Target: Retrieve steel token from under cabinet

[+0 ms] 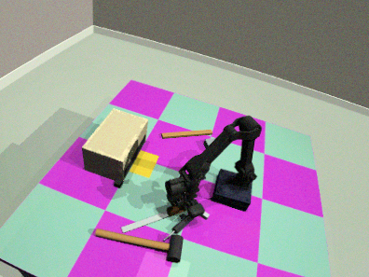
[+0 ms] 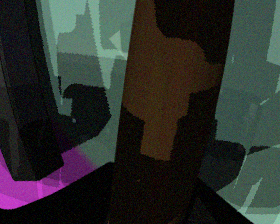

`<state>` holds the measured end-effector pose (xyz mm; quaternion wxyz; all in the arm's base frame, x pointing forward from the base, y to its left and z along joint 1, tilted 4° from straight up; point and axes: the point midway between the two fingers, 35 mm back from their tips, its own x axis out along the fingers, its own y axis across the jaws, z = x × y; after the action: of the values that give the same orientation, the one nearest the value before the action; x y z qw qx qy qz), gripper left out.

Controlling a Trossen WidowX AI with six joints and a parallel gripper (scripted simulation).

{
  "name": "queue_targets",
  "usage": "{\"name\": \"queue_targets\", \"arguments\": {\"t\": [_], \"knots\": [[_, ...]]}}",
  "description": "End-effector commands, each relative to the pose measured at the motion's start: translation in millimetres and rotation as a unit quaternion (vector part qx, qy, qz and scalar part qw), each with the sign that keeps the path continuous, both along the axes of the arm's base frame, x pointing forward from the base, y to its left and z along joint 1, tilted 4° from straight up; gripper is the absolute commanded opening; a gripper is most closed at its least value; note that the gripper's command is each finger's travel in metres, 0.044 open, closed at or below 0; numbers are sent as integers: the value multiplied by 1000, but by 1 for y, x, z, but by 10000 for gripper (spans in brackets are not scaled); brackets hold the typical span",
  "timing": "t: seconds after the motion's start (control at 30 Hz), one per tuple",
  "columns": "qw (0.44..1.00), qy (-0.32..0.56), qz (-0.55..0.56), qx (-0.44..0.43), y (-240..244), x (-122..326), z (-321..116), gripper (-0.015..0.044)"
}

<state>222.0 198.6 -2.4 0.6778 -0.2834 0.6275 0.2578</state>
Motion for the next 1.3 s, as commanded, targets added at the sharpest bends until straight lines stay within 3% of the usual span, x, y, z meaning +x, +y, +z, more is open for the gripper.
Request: {"name": "queue_targets", "arguments": {"t": [0.0,1.27], "knots": [[1000,-2,-25,1,-3,1,1,0],[980,-3,-199,14,-23,0,1,0]]}}
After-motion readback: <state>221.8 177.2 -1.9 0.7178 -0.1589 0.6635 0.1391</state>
